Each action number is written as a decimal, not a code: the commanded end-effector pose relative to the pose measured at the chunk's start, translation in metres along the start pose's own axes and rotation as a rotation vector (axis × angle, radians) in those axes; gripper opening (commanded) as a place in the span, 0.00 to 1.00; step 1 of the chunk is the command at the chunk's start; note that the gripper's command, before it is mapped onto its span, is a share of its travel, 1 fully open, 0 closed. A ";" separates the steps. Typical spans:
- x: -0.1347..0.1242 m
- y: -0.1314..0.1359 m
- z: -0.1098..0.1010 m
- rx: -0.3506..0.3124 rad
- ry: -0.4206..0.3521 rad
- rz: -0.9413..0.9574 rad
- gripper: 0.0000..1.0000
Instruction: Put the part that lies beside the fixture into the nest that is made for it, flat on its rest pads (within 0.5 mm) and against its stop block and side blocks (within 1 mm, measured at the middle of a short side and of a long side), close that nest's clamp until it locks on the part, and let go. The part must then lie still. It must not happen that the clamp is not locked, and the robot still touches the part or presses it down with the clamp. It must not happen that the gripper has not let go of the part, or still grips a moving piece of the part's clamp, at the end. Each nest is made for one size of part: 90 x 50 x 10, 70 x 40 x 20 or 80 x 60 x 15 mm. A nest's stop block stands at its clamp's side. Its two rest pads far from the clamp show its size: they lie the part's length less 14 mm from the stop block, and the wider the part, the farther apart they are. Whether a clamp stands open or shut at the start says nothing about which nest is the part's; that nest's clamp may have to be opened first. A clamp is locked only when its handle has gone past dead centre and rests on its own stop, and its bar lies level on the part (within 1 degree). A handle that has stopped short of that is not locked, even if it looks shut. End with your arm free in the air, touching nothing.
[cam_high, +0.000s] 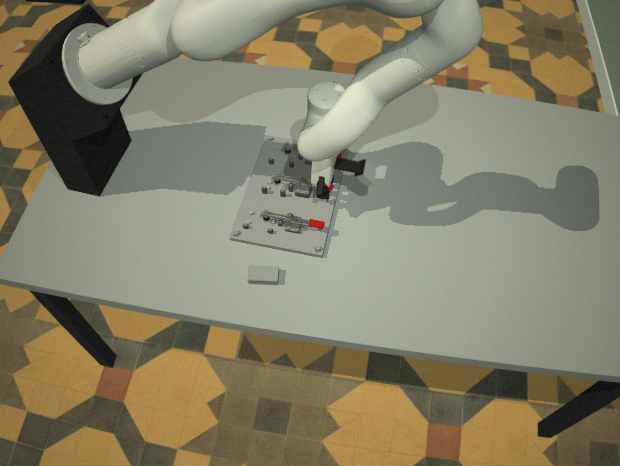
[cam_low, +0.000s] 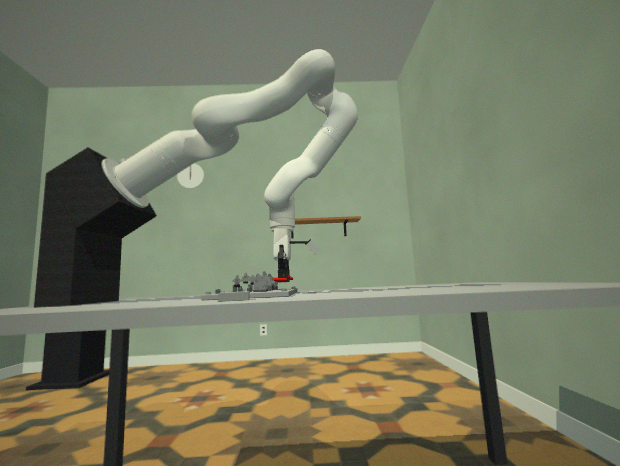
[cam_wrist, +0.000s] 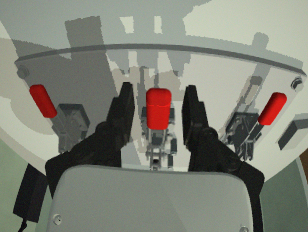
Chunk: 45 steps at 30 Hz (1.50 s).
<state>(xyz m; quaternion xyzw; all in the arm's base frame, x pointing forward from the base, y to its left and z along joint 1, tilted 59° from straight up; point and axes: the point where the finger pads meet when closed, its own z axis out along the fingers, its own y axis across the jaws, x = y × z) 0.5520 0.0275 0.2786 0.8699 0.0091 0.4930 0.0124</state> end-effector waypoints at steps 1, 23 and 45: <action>0.000 0.000 0.000 0.000 0.000 0.000 0.47; 0.000 0.000 0.000 0.000 0.000 0.000 0.00; 0.000 0.000 0.000 0.000 0.000 0.000 0.00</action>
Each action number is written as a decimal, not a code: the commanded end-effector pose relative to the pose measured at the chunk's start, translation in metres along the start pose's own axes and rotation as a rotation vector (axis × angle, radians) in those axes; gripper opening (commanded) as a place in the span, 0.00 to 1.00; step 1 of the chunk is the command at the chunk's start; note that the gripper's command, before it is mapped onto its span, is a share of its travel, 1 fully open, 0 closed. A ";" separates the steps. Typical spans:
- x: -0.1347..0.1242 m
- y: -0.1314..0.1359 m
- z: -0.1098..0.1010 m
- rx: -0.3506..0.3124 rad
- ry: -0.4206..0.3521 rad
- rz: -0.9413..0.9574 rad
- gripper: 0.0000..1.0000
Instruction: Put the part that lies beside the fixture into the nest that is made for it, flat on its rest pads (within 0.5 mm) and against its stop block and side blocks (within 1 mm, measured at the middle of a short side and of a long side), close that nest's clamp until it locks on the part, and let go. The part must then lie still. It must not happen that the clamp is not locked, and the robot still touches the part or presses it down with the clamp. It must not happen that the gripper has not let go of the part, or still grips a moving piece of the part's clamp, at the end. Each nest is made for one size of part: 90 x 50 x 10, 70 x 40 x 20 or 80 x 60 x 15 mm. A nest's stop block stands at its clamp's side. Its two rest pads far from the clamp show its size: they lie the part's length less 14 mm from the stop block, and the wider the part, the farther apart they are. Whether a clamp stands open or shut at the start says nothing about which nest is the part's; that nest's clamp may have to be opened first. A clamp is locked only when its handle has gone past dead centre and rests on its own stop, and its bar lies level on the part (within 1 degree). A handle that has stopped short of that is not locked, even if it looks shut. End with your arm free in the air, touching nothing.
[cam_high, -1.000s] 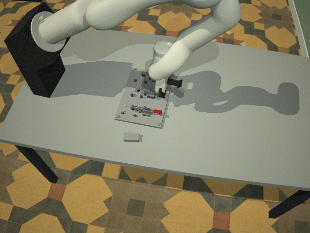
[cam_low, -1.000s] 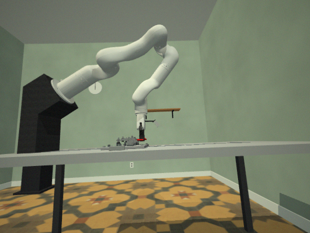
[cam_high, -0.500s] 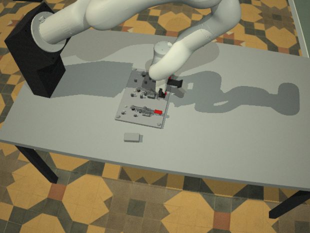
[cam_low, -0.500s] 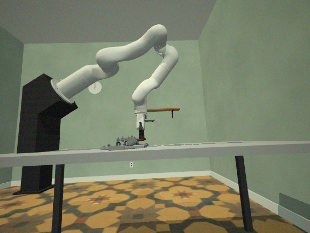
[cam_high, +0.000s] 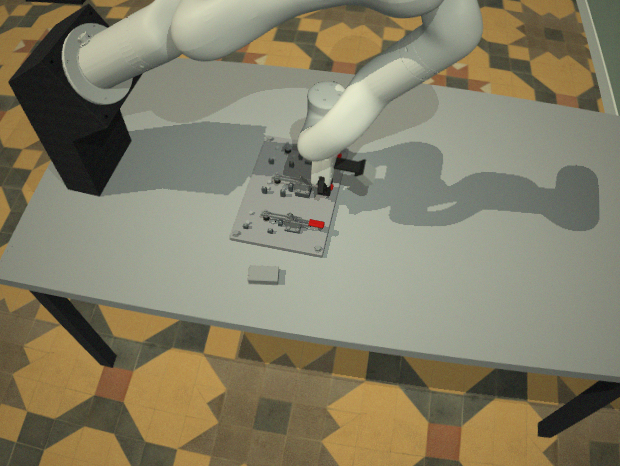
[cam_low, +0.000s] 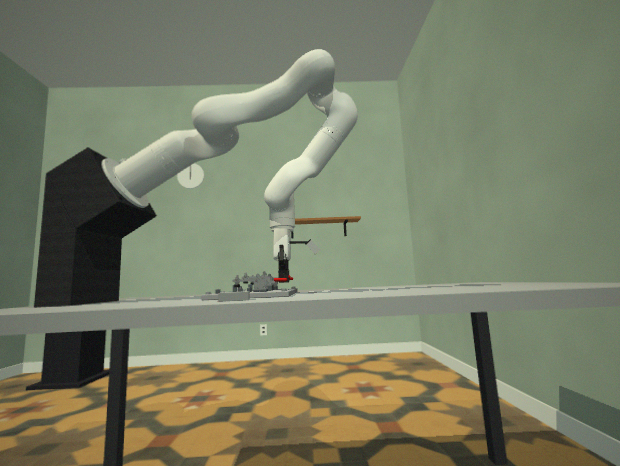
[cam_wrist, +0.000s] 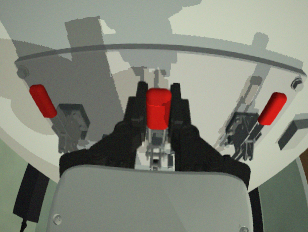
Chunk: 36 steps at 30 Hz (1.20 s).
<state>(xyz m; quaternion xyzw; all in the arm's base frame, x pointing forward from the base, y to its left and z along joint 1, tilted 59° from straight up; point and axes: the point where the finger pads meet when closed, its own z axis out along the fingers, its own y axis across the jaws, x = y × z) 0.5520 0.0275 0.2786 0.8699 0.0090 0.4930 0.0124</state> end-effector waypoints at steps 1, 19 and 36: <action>0.000 0.000 0.000 0.000 0.000 0.000 0.00; -0.002 0.000 -0.006 0.000 0.000 0.000 0.00; -0.009 0.000 -0.017 0.000 0.000 0.000 0.00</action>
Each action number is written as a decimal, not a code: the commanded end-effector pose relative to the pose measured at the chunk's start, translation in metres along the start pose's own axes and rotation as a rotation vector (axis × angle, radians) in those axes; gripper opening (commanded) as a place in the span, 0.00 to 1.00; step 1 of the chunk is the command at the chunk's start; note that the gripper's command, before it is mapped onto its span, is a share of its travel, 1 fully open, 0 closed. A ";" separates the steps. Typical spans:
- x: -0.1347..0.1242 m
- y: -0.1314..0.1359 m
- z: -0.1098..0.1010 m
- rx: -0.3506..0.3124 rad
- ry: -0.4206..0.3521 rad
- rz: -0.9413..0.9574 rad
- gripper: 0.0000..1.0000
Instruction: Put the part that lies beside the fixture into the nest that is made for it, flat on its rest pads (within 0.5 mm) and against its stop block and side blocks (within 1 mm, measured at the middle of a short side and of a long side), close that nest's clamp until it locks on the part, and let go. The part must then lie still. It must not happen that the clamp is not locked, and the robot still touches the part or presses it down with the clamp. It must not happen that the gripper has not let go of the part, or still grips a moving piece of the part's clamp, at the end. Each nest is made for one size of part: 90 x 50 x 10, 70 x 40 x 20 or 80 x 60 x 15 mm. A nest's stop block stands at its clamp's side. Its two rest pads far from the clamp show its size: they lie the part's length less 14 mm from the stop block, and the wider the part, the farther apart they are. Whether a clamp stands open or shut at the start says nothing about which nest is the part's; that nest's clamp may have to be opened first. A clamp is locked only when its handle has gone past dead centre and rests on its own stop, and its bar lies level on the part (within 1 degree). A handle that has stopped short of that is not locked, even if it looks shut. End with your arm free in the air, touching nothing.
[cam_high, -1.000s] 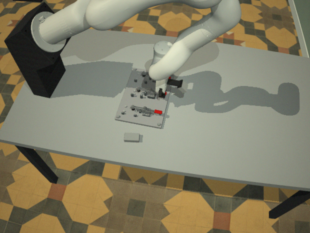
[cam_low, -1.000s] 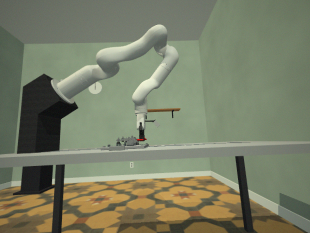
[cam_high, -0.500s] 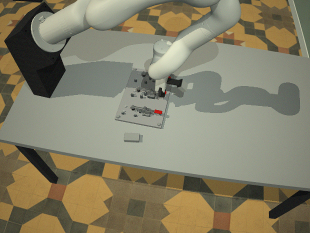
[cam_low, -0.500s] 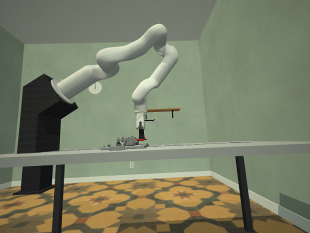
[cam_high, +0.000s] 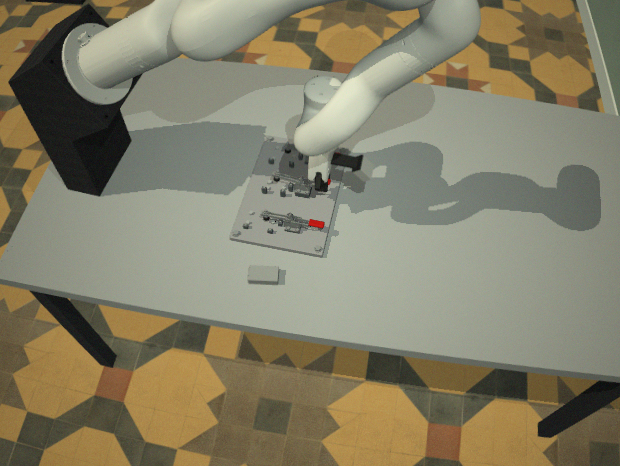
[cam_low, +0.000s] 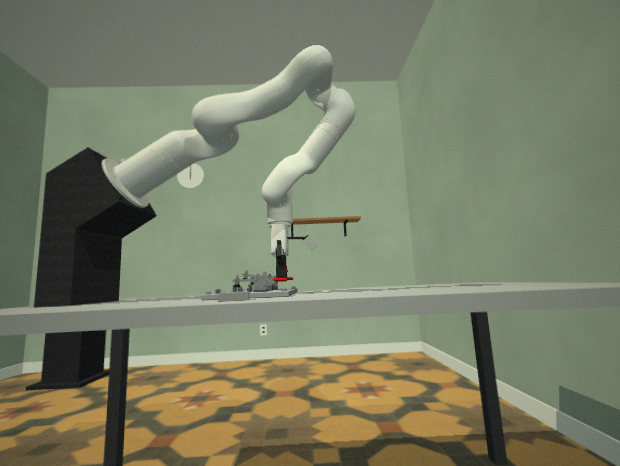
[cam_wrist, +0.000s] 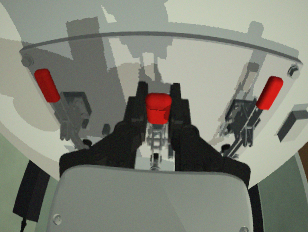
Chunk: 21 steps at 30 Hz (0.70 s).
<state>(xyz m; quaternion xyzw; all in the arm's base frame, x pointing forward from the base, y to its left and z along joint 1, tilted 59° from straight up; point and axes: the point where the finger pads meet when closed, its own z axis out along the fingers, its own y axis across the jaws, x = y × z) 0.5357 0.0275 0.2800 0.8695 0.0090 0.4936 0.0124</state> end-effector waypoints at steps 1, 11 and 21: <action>-0.003 0.000 -0.003 0.000 -0.001 0.000 0.00; -0.011 0.000 -0.010 0.000 -0.001 0.000 0.00; -0.022 0.000 -0.016 0.000 -0.001 0.000 0.00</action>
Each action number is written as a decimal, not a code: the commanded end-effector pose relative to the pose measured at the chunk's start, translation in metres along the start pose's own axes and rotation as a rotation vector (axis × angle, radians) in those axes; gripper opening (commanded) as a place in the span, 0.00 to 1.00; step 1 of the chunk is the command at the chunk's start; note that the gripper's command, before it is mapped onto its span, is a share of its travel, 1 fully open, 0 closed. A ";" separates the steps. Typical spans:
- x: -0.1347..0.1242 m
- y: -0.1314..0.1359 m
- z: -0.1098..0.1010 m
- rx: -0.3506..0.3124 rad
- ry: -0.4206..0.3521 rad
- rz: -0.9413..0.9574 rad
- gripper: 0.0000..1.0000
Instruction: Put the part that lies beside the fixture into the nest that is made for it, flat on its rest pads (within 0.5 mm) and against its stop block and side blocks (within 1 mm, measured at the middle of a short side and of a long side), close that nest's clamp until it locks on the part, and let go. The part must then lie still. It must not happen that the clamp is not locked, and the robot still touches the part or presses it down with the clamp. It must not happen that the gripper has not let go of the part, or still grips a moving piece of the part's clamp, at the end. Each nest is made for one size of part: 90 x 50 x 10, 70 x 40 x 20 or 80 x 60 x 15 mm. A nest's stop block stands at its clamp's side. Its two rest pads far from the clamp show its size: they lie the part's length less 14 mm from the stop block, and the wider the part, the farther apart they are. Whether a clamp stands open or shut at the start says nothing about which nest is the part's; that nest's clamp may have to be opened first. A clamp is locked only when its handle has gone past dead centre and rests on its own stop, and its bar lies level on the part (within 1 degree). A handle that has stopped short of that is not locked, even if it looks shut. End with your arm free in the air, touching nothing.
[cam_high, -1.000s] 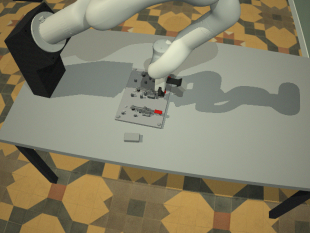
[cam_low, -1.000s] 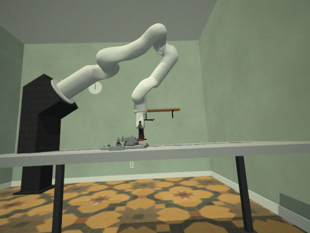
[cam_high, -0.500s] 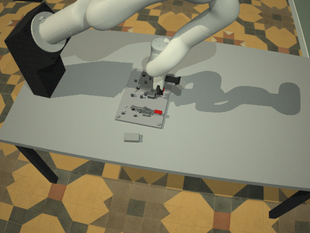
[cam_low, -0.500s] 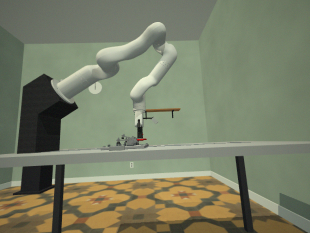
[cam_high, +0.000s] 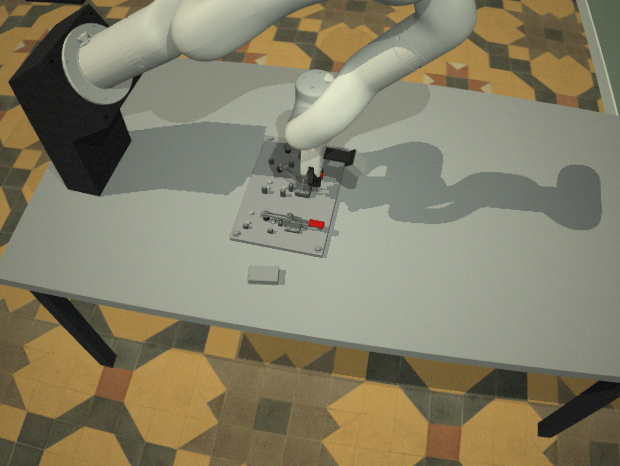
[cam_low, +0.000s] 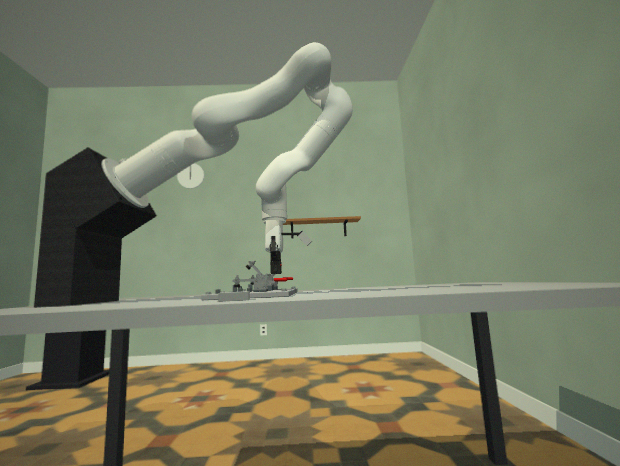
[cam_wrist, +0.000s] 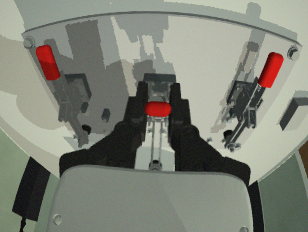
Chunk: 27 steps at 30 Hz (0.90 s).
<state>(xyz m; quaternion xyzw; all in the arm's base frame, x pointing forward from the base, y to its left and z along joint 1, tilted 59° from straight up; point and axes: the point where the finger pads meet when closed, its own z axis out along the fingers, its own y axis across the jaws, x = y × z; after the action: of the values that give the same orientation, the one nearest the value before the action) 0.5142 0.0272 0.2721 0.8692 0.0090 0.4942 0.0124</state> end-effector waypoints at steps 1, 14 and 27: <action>-0.005 0.000 -0.002 0.000 -0.003 0.000 0.00; -0.016 0.000 -0.004 0.000 -0.003 0.000 0.00; -0.021 0.000 -0.004 0.000 -0.003 0.000 0.00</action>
<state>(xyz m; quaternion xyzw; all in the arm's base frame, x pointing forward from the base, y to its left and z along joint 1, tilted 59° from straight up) 0.5003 0.0266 0.2563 0.8698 0.0090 0.4932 0.0124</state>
